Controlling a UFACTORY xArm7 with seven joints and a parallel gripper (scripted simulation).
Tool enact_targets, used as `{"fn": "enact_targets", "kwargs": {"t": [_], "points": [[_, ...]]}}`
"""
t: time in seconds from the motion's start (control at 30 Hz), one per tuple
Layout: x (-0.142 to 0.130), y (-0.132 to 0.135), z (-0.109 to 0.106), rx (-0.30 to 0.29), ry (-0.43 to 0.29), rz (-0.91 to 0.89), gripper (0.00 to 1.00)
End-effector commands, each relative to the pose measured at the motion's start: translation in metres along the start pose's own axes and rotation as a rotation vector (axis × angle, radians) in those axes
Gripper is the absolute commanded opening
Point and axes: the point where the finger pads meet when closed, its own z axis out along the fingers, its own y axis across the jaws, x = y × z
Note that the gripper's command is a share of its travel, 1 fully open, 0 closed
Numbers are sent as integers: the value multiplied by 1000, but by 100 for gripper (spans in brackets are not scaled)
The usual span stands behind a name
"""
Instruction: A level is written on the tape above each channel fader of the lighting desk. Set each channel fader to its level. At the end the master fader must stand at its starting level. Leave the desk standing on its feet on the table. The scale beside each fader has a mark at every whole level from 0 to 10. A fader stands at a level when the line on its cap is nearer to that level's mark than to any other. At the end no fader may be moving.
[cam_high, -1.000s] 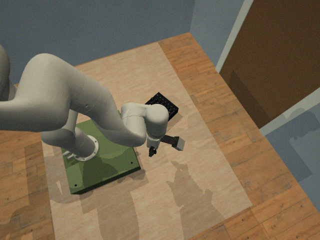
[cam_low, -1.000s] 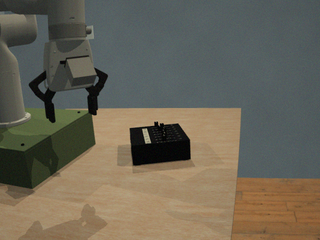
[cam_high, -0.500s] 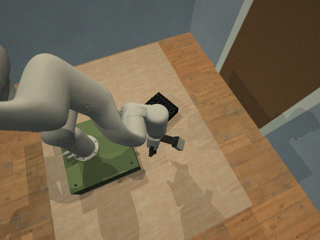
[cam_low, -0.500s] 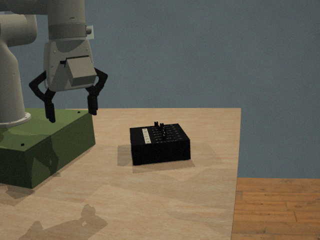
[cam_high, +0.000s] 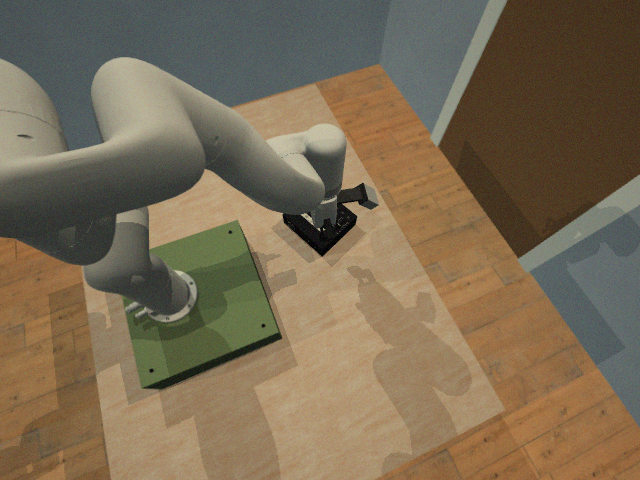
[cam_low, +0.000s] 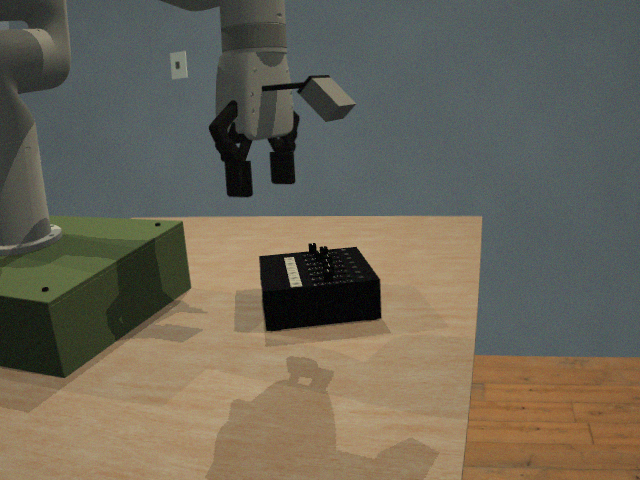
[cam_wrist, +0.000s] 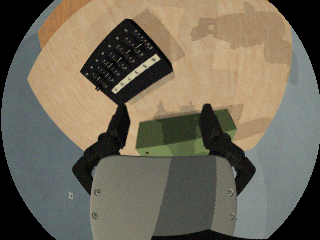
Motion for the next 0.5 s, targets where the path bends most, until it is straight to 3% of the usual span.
{"fn": "enact_targets", "kwargs": {"t": [0.0, 0.03, 0.07, 0.1, 0.47], "points": [[12, -30, -3, 1, 3, -69, 100], [13, -66, -8, 10, 7, -158, 100], [13, -66, -8, 10, 7, -158, 100], [12, -84, -11, 15, 10, -200, 100], [12, -87, -11, 16, 10, -208, 100]]}}
